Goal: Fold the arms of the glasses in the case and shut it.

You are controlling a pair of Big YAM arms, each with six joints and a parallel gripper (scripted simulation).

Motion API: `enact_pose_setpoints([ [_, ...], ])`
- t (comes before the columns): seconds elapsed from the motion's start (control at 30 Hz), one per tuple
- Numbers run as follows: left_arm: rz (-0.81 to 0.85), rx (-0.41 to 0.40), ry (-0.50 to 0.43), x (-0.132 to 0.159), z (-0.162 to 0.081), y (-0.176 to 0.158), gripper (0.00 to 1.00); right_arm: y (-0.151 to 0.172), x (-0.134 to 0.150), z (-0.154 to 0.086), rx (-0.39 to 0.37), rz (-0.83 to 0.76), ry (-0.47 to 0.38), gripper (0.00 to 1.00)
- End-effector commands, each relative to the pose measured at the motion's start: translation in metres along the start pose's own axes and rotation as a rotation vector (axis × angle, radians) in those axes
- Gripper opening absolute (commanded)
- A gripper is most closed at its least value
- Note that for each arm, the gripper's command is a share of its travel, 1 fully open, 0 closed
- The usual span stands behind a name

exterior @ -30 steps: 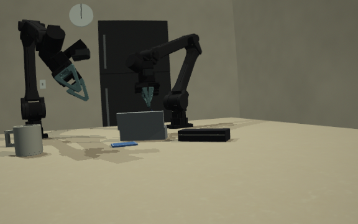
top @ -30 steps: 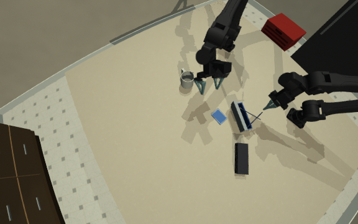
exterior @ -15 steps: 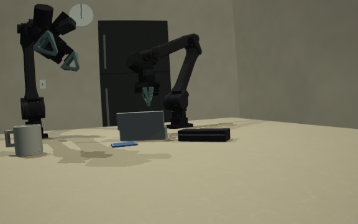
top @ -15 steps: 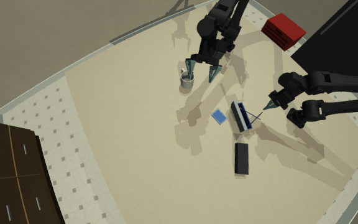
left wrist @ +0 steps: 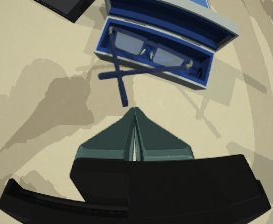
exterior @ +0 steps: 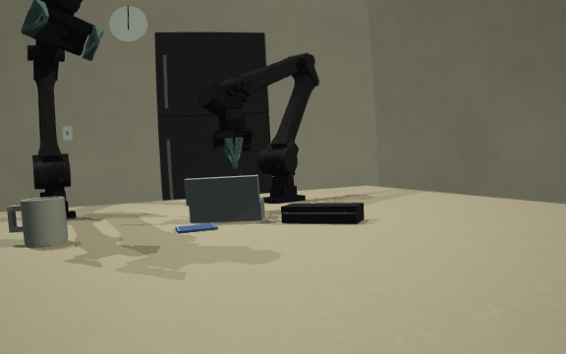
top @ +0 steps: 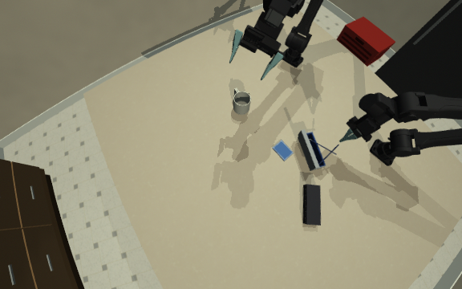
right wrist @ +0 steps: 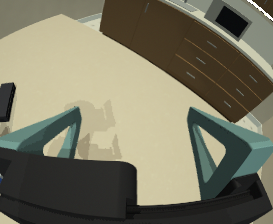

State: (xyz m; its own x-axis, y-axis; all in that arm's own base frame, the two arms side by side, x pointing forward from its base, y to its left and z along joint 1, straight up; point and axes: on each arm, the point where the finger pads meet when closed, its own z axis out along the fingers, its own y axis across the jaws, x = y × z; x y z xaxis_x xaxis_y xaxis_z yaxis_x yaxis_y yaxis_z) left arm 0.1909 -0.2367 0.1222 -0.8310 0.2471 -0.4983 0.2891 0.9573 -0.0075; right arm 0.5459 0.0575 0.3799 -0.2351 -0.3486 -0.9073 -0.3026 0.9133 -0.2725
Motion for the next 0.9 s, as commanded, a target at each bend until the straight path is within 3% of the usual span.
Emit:
enact_pose_setpoints([
  [0.0, -0.032, 0.021, -0.027, -0.012, -0.005, -0.004, 0.00, -0.014, -0.003, 0.003, 0.047, 0.102, -0.026, 1.00],
  [0.07, -0.032, 0.021, -0.027, -0.012, -0.005, -0.004, 0.00, -0.027, -0.026, -0.017, 0.094, 0.140, -0.088, 1.00],
  [0.1, -0.032, 0.021, -0.027, -0.012, -0.005, -0.004, 0.00, -0.042, -0.056, -0.031, 0.127, 0.157, -0.153, 1.00],
  [0.17, -0.032, 0.021, -0.027, -0.012, -0.005, -0.004, 0.00, -0.053, -0.069, -0.042, 0.163, 0.200, -0.197, 1.00],
  [0.37, -0.032, 0.021, -0.027, -0.012, -0.005, -0.004, 0.00, -0.074, -0.076, -0.070, 0.250, 0.339, -0.289, 1.00],
  [0.6, -0.032, 0.021, -0.027, -0.012, -0.005, -0.004, 0.00, -0.082, -0.065, -0.060, 0.281, 0.358, -0.278, 1.00],
  [0.63, -0.032, 0.021, -0.027, -0.012, -0.005, -0.004, 0.00, -0.079, -0.056, -0.056, 0.277, 0.345, -0.239, 1.00],
  [0.67, -0.032, 0.021, -0.027, -0.012, -0.005, -0.004, 0.00, -0.092, -0.114, -0.096, 0.297, 0.297, -0.359, 1.00],
  [0.77, -0.032, 0.021, -0.027, -0.012, -0.005, -0.004, 0.00, -0.093, -0.120, -0.100, 0.299, 0.295, -0.382, 1.00],
  [0.83, -0.032, 0.021, -0.027, -0.012, -0.005, -0.004, 0.00, -0.093, -0.114, -0.089, 0.295, 0.297, -0.364, 1.00],
  [0.87, -0.032, 0.021, -0.027, -0.012, -0.005, -0.004, 0.00, -0.080, -0.110, -0.072, 0.259, 0.326, -0.352, 1.00],
])
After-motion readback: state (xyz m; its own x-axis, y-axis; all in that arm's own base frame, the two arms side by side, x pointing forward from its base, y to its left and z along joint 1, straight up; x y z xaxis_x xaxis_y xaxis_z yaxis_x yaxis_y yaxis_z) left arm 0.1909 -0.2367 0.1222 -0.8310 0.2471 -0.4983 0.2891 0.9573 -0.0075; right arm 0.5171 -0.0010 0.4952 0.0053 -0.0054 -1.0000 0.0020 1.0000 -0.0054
